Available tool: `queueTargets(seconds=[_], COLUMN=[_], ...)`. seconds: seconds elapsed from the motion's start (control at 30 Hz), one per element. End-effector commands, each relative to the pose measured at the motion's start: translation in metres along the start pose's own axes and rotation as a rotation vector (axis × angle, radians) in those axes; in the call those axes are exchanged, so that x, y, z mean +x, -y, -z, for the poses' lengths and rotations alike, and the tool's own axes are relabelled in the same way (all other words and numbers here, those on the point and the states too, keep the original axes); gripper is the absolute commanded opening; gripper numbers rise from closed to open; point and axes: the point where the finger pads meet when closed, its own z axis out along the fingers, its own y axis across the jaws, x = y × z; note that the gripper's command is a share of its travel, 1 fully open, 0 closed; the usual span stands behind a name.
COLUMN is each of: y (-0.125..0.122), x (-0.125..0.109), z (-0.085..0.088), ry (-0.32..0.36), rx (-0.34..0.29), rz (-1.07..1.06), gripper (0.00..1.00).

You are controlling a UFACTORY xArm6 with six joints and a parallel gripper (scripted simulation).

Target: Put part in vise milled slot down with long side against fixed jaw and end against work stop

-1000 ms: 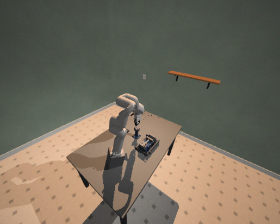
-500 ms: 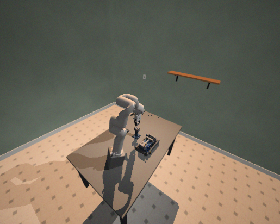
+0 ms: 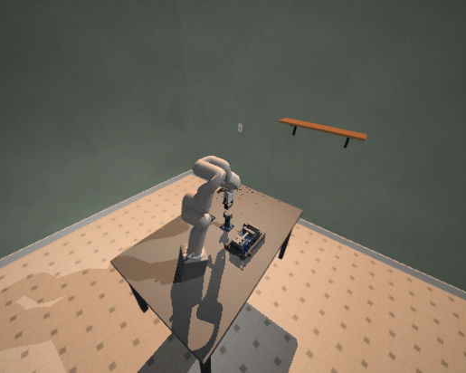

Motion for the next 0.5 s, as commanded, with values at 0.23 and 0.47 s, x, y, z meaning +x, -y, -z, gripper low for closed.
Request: queueTargets(seconds=[0.23, 0.47], y=[-0.0016, -0.0019], x=[0.0, -0.0004], z=[0.0015, 0.0015], ry=[-0.025, -0.053], rx=[-0.004, -0.004], rz=[0.0, 0.0], gripper=[0.0, 0.0])
